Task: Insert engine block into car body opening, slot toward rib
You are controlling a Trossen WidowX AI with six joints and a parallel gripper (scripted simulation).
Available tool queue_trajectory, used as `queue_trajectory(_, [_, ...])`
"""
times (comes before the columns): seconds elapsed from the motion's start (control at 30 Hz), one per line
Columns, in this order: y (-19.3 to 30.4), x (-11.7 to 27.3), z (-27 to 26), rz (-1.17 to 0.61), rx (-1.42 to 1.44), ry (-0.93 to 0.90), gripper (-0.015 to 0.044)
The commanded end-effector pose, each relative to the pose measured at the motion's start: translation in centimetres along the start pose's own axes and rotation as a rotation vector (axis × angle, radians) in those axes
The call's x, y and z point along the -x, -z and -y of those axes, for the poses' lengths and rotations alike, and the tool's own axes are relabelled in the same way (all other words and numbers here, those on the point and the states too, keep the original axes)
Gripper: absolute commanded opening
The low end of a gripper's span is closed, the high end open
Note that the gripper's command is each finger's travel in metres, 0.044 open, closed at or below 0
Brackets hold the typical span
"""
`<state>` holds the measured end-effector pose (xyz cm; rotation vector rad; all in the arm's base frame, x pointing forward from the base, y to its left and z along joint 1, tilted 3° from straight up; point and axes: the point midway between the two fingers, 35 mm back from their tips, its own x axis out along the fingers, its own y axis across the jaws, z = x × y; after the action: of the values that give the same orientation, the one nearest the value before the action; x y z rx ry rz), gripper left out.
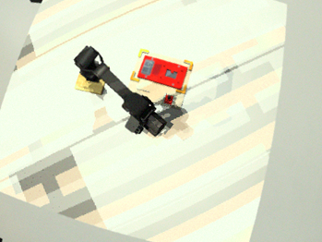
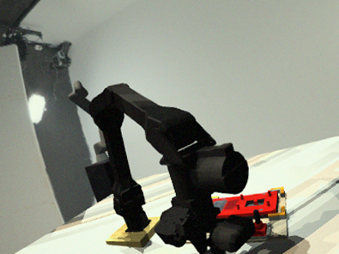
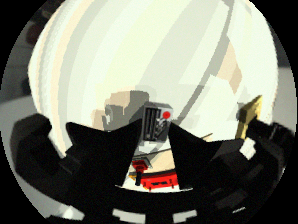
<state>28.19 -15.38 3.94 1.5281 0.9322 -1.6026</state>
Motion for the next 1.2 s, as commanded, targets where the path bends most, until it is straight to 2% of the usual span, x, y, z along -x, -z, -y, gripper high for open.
queue_trajectory(0.0, [-0.1, 1.3, -0.4, 0.004, -0.003, -0.014, 0.0])
queue_trajectory(1.17, [0.0, 11.5, 0.1, 0.004, 0.001, -0.013, 0.0])
